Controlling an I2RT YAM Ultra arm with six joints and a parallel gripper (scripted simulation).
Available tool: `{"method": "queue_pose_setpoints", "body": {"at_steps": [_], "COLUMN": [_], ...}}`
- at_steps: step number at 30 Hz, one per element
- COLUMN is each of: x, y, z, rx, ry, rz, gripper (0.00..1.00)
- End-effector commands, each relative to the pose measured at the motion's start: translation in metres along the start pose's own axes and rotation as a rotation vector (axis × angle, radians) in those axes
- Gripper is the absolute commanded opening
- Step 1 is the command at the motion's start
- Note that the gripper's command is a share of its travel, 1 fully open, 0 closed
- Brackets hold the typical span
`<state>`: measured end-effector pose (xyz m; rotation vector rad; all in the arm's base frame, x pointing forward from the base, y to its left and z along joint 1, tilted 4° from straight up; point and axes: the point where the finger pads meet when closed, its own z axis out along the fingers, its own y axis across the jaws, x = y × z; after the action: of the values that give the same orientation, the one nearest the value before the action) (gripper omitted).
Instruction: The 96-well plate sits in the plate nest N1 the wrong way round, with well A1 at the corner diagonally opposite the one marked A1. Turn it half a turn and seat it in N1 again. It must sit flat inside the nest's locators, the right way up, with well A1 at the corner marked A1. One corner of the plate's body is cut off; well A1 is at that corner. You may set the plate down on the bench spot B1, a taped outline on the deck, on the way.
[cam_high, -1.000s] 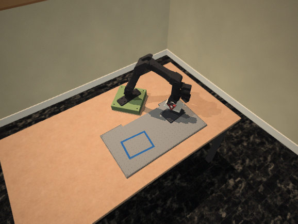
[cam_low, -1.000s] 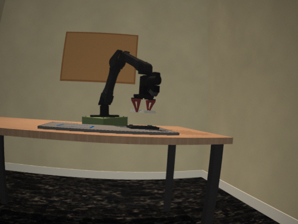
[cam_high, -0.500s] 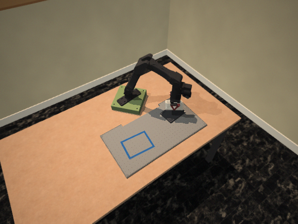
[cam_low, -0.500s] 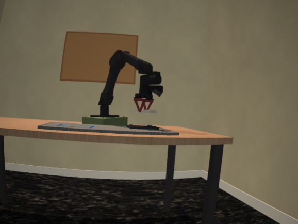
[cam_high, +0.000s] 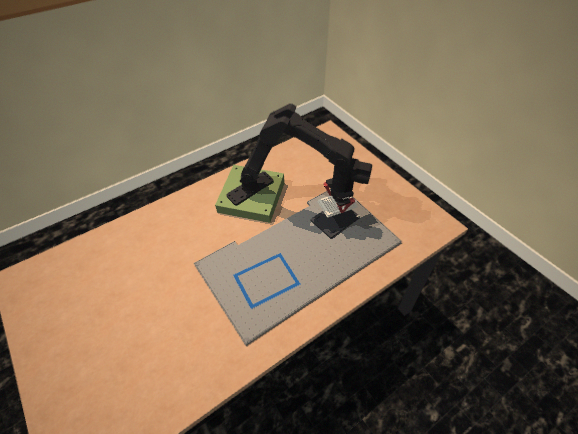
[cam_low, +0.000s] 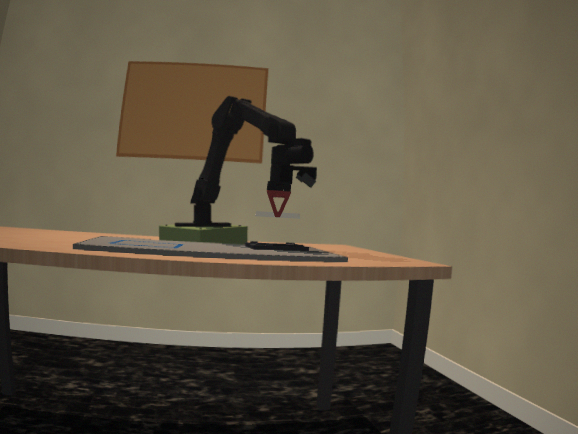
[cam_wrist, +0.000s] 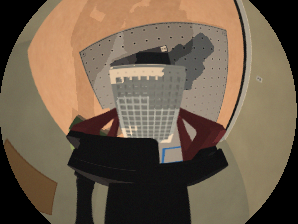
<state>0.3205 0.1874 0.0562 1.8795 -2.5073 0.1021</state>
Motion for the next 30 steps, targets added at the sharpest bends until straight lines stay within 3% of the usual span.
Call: {"method": "queue_pose_setpoints", "body": {"at_steps": [1,5,30], "x": [-0.0020,-0.0019,-0.0012], "y": [-0.0023,-0.0022,-0.0017], "z": [-0.0052,-0.0052,-0.0052], "rx": [0.013,0.014,0.014], "ry": [-0.012,-0.011,-0.011], "rz": [-0.168,-0.288,-0.288], "gripper": [0.00,0.00,0.00]}}
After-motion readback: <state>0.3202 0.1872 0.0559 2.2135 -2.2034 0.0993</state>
